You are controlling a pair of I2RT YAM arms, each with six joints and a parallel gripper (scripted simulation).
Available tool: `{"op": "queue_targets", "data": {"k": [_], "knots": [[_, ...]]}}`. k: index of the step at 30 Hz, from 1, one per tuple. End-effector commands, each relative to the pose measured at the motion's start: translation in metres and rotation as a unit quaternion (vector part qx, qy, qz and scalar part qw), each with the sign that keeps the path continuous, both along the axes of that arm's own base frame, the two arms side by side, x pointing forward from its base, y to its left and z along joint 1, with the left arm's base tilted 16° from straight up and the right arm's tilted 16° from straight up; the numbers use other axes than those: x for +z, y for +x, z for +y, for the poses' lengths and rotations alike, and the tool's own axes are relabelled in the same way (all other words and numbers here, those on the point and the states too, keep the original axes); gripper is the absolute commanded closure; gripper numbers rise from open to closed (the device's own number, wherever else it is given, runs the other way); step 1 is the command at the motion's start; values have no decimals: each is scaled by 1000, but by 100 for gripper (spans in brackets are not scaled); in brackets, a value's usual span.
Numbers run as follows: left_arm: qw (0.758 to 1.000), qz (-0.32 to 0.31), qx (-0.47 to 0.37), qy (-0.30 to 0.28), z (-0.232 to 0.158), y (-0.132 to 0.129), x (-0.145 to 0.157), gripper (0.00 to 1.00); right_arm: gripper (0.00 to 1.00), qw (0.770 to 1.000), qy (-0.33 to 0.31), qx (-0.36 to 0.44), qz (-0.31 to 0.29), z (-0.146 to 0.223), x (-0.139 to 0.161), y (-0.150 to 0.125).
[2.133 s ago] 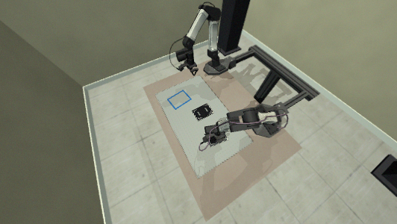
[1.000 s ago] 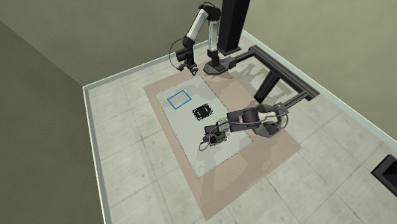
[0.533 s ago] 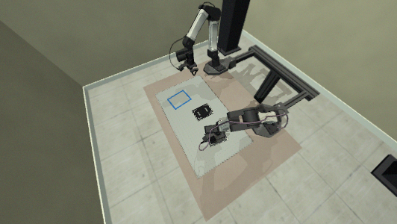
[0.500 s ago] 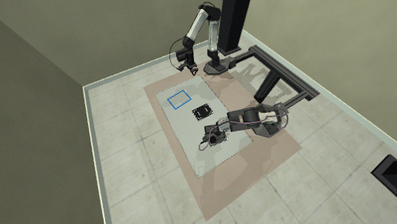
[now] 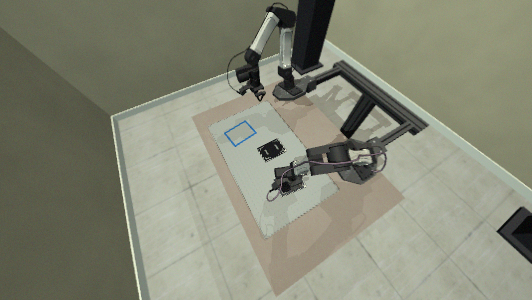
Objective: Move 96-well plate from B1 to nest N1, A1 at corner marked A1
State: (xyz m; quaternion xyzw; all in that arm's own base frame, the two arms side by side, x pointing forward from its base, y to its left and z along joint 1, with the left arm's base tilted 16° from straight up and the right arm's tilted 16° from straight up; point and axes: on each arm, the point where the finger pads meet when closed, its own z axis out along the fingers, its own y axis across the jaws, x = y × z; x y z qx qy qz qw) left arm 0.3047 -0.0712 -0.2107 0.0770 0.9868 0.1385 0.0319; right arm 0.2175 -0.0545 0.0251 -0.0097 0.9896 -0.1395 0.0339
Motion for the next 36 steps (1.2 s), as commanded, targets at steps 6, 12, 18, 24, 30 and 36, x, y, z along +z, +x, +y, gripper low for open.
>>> {"op": "queue_targets", "data": {"k": [6, 12, 18, 24, 30, 36], "knots": [[1000, -6, -4, 1, -7, 0, 19, 0, 0, 1000, 6, 3, -20, 2, 10, 11], [1000, -5, -4, 0, -11, -2, 32, 0, 0, 1000, 6, 3, -20, 2, 10, 11], [1000, -4, -4, 0, -15, -4, 47, 0, 0, 1000, 6, 3, -20, 2, 10, 11], [1000, -4, -4, -1, -18, -5, 57, 0, 0, 1000, 6, 3, -20, 2, 10, 11], [1000, -3, -4, -1, -22, -7, 72, 0, 0, 1000, 6, 3, -20, 2, 10, 11], [1000, -3, -4, -2, -25, -9, 81, 0, 0, 1000, 6, 3, -20, 2, 10, 11]]}}
